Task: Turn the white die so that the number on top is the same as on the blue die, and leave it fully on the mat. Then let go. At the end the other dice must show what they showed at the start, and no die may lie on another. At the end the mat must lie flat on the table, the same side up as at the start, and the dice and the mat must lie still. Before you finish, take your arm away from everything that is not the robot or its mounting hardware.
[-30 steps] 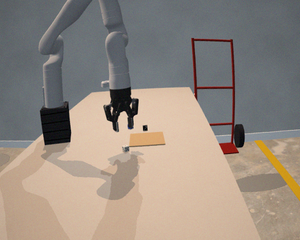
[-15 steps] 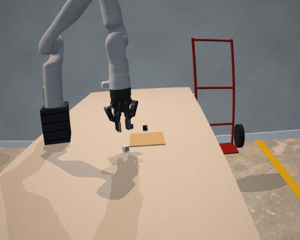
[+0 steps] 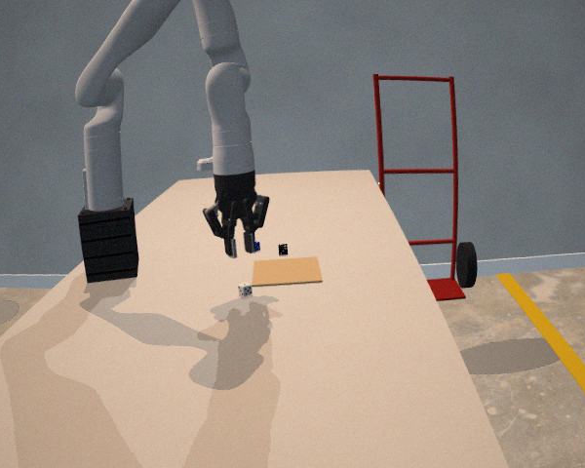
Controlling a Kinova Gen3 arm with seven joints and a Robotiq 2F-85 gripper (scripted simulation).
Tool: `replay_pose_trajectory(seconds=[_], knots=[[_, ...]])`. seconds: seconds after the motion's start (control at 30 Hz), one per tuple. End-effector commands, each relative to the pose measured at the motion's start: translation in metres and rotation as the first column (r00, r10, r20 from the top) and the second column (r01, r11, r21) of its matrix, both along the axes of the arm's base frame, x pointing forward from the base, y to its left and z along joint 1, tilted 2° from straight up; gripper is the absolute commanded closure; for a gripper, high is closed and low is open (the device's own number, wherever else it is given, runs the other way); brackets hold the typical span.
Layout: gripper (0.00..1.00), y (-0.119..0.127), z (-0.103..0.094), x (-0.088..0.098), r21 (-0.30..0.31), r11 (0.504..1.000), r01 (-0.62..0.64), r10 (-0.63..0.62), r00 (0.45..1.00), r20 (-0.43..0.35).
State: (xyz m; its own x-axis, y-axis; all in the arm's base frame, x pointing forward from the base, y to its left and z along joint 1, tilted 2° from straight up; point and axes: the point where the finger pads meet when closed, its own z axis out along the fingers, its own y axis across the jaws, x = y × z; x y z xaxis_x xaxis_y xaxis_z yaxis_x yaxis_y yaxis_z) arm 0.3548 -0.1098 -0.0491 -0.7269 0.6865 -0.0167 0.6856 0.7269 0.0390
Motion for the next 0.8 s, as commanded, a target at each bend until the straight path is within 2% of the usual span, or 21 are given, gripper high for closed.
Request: replay_pose_trajectory(seconds=[0.0, 0.77], knots=[[0.65, 0.000, 0.000, 0.000, 0.000, 1.000, 0.000, 0.000, 1.000, 0.001], [0.65, 0.000, -0.015, 0.001, 0.000, 1.000, 0.000, 0.000, 1.000, 0.001]])
